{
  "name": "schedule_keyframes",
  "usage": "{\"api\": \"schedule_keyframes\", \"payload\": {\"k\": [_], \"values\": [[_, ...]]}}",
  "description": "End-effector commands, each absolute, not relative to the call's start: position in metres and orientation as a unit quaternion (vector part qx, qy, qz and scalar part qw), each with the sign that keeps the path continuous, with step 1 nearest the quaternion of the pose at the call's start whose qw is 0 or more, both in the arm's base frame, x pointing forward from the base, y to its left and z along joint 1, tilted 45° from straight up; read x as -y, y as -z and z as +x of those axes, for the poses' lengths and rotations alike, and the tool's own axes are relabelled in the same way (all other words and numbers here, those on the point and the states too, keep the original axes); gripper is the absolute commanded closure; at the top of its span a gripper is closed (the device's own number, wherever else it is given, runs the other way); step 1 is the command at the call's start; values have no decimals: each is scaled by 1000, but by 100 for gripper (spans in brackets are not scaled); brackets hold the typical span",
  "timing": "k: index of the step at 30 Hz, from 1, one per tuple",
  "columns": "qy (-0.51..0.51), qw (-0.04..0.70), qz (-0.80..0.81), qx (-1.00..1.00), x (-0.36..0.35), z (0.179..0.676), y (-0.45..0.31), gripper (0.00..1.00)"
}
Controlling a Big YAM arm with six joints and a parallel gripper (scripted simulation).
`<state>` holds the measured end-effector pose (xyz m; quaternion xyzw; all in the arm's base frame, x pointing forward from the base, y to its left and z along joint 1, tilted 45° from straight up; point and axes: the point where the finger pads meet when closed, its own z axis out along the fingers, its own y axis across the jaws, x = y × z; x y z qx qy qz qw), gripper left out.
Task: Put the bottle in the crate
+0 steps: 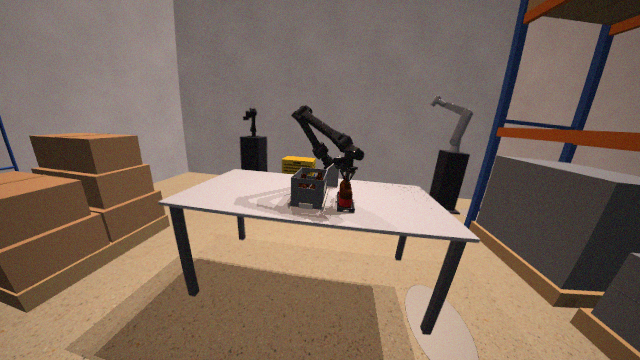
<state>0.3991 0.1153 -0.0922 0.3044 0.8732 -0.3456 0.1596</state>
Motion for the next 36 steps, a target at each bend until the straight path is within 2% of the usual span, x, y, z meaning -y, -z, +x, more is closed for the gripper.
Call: {"api": "schedule_keyframes", "payload": {"k": [1, 16, 36], "values": [[347, 156, 309, -872, -107, 405, 94, 100], [331, 170, 326, -869, -120, 421, 77, 100], [325, 178, 311, -875, -152, 416, 61, 100]]}}
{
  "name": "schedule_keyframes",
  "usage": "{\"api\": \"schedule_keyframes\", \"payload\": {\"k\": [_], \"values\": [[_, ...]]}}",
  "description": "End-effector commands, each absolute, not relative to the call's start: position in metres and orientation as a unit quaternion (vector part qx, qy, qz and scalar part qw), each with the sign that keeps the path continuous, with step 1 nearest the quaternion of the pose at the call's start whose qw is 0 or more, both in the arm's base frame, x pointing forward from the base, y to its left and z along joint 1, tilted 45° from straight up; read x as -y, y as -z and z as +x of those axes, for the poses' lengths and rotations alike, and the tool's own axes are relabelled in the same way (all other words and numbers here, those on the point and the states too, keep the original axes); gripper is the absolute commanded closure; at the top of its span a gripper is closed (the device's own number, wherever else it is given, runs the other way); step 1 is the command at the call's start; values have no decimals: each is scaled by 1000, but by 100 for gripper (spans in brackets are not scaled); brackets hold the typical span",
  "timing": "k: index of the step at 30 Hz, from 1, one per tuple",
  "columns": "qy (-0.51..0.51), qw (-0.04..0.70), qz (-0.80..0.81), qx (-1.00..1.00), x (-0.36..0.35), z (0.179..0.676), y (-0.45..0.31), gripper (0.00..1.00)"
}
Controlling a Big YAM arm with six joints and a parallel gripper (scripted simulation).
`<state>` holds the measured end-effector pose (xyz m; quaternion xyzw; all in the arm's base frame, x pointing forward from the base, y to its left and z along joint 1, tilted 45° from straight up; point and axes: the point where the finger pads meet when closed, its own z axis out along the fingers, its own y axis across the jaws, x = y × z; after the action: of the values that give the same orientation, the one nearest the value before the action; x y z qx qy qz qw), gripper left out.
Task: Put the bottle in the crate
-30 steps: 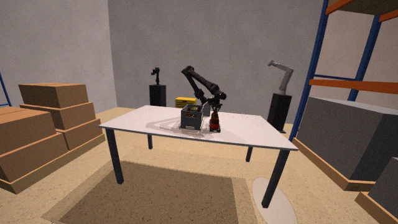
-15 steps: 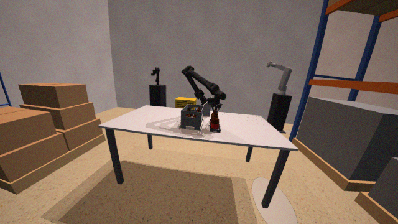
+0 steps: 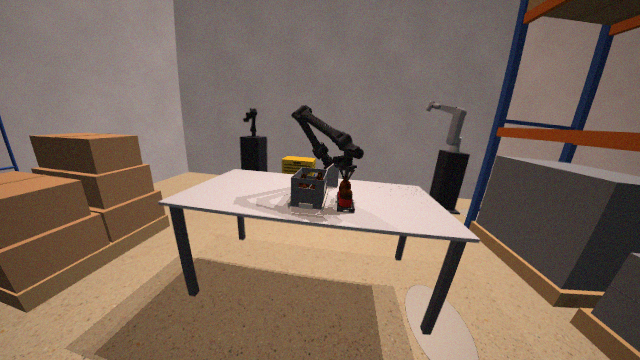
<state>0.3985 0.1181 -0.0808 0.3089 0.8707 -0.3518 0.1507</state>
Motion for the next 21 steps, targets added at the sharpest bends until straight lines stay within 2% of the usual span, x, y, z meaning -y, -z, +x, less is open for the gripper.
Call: {"api": "schedule_keyframes", "payload": {"k": [1, 21], "values": [[324, 177, 311, -875, -153, 416, 60, 100], [325, 177, 311, -876, -163, 415, 51, 100]]}}
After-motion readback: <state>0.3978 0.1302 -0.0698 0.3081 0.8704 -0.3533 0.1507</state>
